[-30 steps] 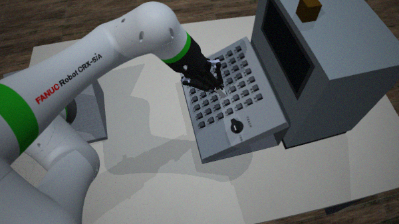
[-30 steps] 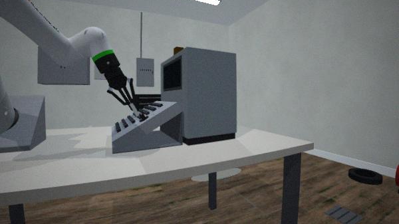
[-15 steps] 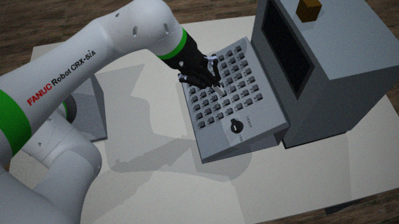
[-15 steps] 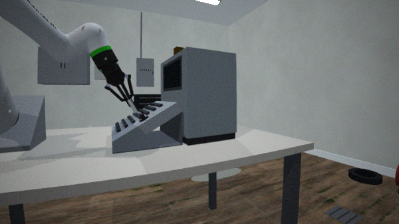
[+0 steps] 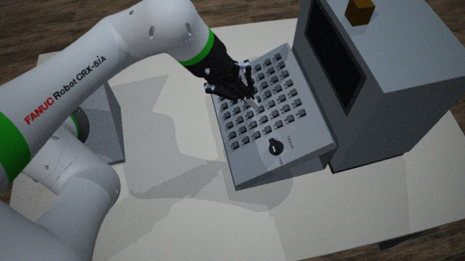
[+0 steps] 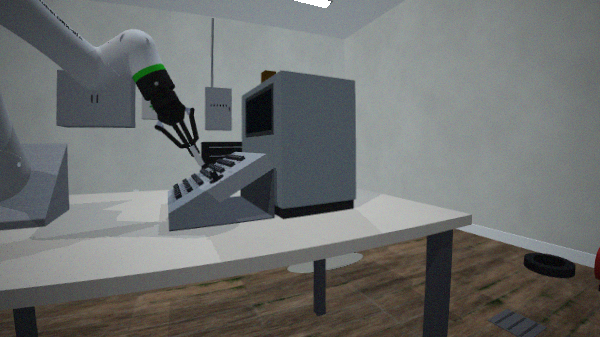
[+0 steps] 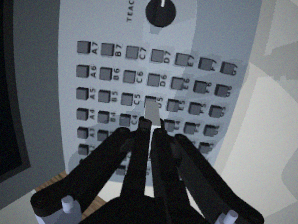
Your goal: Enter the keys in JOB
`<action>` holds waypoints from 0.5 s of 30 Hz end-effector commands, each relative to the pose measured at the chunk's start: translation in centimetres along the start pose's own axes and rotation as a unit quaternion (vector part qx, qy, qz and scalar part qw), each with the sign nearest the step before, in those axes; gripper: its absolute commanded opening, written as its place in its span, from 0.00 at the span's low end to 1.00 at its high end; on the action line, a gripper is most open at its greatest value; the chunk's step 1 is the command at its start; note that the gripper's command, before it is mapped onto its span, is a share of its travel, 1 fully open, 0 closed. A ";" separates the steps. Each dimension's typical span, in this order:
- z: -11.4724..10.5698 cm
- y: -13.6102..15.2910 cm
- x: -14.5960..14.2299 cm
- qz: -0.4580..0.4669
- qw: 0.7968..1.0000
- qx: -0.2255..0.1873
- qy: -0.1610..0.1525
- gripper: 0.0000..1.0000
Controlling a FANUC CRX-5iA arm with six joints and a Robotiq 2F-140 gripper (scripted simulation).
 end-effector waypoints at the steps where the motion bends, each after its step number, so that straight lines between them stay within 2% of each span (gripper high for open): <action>1: -0.1 0.0 0.0 0.000 1.000 0.000 0.000 0.00; 4: -0.1 0.2 0.3 0.000 1.000 0.000 0.000 0.00; 8: -0.1 1.6 2.8 0.000 1.000 0.000 0.000 0.00; 10: -0.1 1.6 2.8 0.000 1.000 0.000 0.000 0.00; 15: -0.1 3.5 6.2 0.000 1.000 0.000 0.000 0.00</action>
Point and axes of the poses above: the point where the finger pads meet when closed, its own z axis out along the fingers, its own x axis across the jaws, y = z × x, the point moved 10 cm from there along -z, back along the fingers, and after that the axes turned 3 degrees about -z, right-handed, at the moved point
